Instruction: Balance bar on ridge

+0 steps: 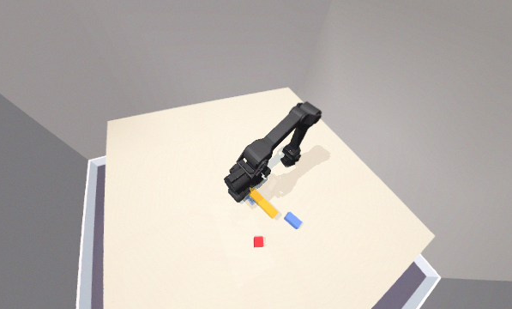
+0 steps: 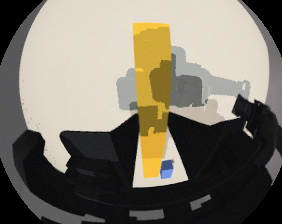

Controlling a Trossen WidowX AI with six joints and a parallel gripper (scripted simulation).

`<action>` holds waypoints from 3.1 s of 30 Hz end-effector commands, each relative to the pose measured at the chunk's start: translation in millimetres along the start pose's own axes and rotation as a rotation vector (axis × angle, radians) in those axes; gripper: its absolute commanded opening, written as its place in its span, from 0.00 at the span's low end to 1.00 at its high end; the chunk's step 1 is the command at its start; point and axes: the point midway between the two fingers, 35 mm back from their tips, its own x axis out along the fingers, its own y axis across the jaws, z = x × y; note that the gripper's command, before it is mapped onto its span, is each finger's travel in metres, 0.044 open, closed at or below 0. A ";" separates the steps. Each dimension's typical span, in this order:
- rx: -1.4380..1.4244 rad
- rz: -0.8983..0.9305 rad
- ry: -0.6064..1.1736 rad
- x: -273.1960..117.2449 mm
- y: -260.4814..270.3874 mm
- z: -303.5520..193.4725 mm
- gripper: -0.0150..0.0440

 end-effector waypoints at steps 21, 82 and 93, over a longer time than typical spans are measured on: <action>0.004 0.002 0.005 2.2 0.2 -0.8 0.25; 0.004 0.002 0.005 7.4 0.0 -1.0 0.25; 0.004 0.002 0.005 8.2 -0.1 -1.0 0.25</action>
